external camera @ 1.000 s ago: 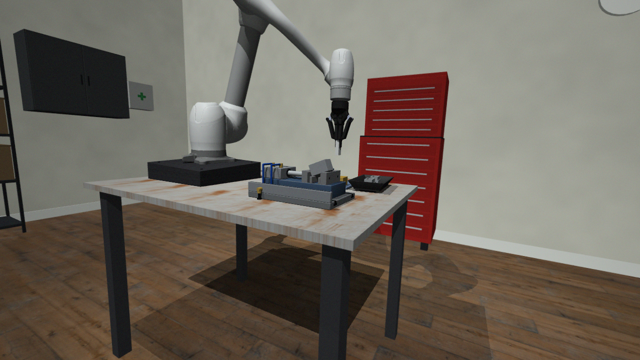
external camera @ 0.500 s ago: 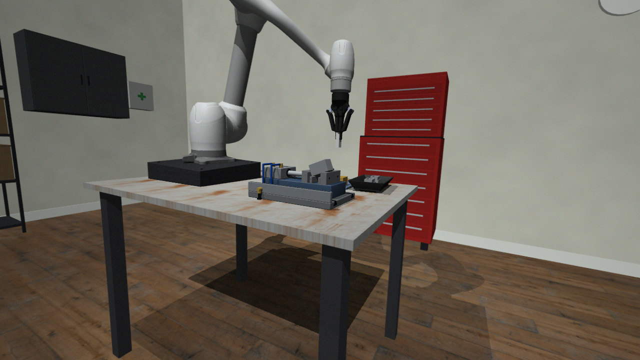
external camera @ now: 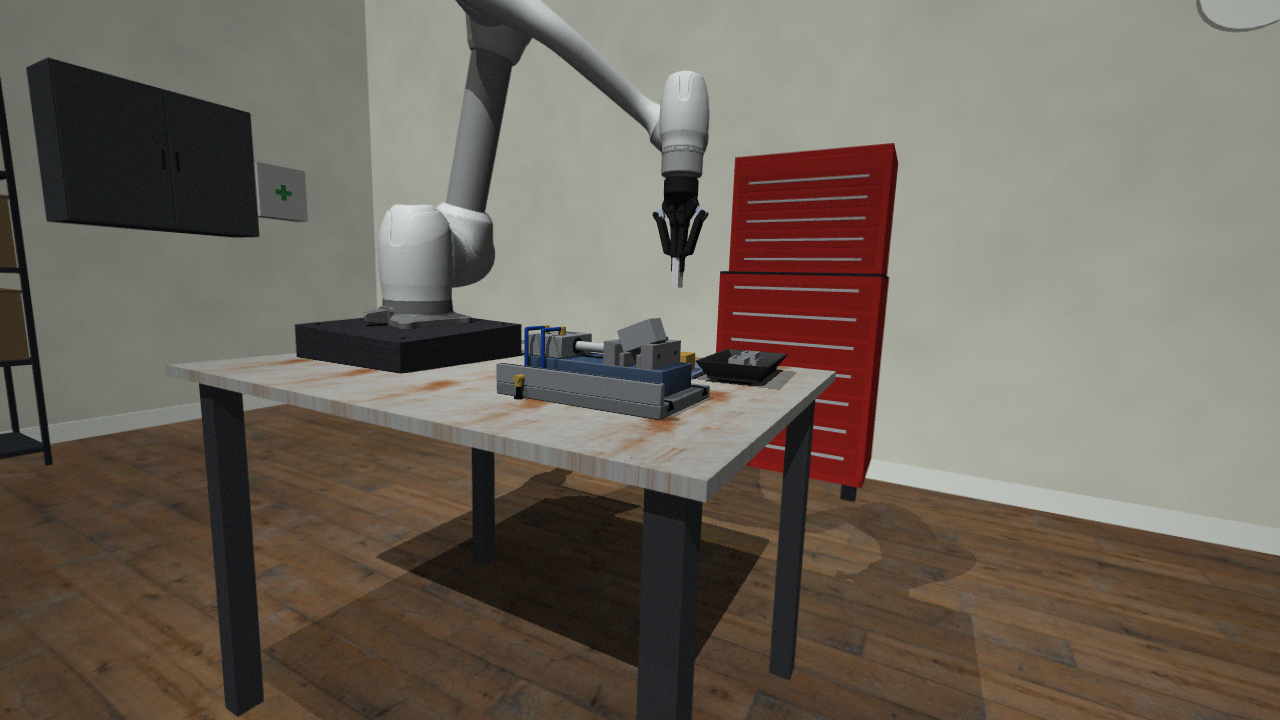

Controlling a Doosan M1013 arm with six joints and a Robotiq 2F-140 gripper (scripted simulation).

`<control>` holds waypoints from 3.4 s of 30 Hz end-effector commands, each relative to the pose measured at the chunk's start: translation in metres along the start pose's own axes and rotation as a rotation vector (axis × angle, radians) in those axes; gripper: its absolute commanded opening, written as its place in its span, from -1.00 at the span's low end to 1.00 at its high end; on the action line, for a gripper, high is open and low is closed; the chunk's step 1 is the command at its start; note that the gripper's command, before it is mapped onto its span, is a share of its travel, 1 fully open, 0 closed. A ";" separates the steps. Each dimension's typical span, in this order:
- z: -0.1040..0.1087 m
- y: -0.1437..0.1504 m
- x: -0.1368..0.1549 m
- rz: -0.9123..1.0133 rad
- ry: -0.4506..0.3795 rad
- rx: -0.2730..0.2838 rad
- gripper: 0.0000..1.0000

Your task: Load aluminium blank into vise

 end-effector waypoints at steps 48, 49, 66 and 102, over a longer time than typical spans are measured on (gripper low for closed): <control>-0.022 -0.166 0.014 -0.005 0.000 0.001 -1.00; -0.024 -0.166 0.014 -0.005 0.000 0.001 -1.00; -0.052 -0.167 0.015 -0.005 0.000 0.001 -1.00; -0.065 -0.167 0.015 -0.005 0.000 0.001 -1.00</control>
Point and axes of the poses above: the point where the finger pads meet when closed, its own z axis back along the fingers, its own y axis across the jaws, x = y × z, the point moved 1 cm from there along z, back along the fingers, and after that the axes turned 1 degree about -z, right-handed, at the moved point
